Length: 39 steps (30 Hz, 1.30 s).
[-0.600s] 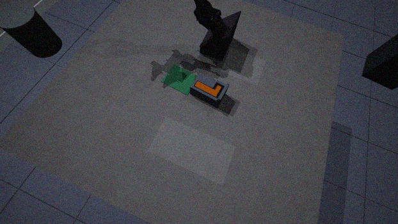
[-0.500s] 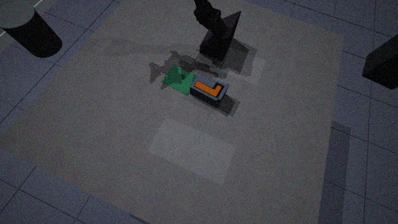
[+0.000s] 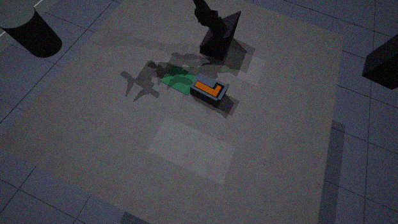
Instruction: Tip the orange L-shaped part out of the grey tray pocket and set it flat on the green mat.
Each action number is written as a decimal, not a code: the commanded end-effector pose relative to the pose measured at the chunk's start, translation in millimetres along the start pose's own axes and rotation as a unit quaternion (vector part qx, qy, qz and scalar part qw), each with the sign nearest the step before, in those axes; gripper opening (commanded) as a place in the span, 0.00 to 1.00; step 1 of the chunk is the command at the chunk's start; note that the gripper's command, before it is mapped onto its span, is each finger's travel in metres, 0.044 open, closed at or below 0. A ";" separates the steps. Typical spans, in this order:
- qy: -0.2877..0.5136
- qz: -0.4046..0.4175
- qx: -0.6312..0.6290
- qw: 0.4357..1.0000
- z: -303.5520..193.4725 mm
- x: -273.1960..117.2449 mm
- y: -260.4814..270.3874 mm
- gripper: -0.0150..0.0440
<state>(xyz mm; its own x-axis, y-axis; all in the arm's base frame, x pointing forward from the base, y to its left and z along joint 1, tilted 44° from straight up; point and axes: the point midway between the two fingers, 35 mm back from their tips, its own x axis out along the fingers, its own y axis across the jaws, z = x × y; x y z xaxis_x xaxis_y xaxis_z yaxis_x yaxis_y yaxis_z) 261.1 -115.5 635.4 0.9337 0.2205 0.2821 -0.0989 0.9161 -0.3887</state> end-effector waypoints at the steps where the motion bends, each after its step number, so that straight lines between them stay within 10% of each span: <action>1: 0.026 0.002 0.102 0.994 -55.9 34.7 -3.5 0.56; 19: 0.356 0.010 0.436 0.827 -321.9 151.5 194.3 0.56; 30: 0.582 -0.004 0.391 0.713 -419.6 105.5 354.8 0.56; 39: 0.757 -0.065 0.205 0.617 -477.2 -10.1 480.7 0.56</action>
<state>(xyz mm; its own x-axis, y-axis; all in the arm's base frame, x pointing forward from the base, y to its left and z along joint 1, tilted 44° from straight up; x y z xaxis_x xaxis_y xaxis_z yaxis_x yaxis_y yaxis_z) 403.7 151.6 62.9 0.2672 -0.0107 -0.9636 0.2387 0.9695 0.0555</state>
